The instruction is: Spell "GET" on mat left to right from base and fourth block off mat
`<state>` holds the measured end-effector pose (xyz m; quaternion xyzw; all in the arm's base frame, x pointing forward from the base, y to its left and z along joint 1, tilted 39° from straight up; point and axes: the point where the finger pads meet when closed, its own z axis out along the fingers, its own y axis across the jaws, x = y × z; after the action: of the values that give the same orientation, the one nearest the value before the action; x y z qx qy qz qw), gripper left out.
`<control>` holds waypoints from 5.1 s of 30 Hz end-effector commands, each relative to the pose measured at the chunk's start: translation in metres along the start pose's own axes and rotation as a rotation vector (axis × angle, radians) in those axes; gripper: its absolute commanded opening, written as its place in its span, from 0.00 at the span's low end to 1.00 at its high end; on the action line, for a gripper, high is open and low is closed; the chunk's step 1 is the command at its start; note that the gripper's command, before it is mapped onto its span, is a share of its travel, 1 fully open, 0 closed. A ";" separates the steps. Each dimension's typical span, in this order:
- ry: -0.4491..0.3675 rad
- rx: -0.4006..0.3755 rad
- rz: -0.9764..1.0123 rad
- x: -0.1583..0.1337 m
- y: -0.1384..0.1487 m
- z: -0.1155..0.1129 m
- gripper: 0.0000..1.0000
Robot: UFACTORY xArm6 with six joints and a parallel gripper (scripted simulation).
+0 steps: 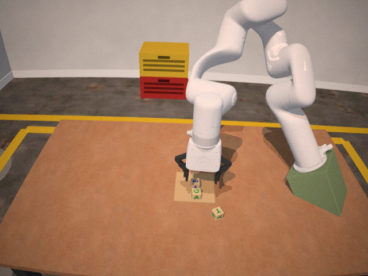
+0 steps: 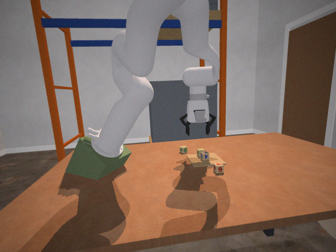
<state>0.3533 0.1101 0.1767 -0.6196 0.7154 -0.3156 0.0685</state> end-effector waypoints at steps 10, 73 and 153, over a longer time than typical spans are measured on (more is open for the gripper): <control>0.003 0.009 0.313 -0.020 0.018 0.002 1.00; -0.001 0.016 0.999 -0.057 0.063 0.006 0.62; -0.001 0.017 0.999 -0.058 0.063 0.059 0.62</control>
<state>0.3408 0.1439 0.0788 -0.2007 0.9223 -0.2504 0.2154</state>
